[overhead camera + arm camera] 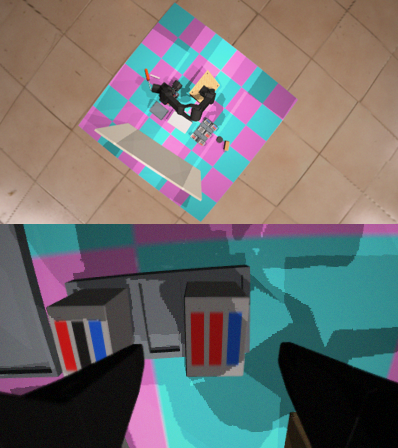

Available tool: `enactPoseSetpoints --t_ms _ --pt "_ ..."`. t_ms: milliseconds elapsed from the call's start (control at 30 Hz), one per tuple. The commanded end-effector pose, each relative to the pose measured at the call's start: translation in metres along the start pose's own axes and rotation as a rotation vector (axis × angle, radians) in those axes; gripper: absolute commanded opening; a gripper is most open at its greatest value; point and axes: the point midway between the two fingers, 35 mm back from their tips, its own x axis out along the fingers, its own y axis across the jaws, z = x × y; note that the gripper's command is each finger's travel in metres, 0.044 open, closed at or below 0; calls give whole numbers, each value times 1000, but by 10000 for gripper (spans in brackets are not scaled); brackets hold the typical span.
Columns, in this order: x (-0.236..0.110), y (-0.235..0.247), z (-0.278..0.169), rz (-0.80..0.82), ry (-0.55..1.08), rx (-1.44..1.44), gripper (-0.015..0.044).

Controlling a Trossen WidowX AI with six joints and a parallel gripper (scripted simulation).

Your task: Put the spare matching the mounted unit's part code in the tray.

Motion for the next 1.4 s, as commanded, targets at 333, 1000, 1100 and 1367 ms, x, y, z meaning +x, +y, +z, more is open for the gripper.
enactPoseSetpoints --t_ms 333,1000,1100,1367 --pt "24 0 -2 4 6 7 300" --pt "57 -2 -5 4 10 6 300" --pt "61 -3 -5 4 11 6 300" --pt "61 -3 -5 -1 7 0 247"
